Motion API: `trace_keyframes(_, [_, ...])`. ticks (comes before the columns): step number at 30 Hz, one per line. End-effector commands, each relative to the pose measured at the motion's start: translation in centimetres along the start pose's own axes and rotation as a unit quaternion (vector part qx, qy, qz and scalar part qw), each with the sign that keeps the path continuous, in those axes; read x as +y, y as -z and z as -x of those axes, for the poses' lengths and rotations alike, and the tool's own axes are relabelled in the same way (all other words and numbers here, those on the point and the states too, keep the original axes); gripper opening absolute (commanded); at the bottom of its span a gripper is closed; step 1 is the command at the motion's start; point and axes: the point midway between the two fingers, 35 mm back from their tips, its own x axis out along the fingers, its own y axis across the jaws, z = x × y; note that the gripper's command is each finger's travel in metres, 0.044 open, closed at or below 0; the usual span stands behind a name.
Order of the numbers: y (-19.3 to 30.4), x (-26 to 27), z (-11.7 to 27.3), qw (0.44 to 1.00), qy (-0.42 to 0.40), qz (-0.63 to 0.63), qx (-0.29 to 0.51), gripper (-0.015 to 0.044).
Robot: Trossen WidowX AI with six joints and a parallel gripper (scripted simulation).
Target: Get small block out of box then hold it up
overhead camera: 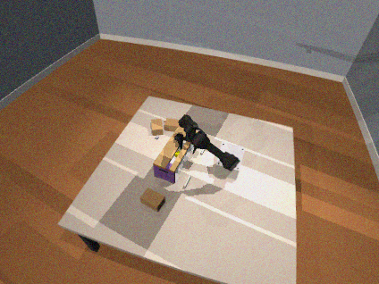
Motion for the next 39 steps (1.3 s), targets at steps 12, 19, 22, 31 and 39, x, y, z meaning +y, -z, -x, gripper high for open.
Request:
trace_keyframes(12, [0.4,-0.2,-1.0,1.000,0.001,-0.001,0.001,0.0400])
trace_keyframes(19, [1.4,-0.2,-1.4,1.000,0.001,-0.001,0.002,0.0400])
trace_keyframes(22, [1.9,-0.2,-1.6,1.000,0.001,-0.002,0.002,0.0400])
trace_keyframes(31, [3.1,-0.2,-2.0,1.000,0.001,-0.002,0.002,0.0400])
trace_keyframes(39, [4.2,-0.2,-2.4,1.000,0.001,-0.002,0.003,0.0400])
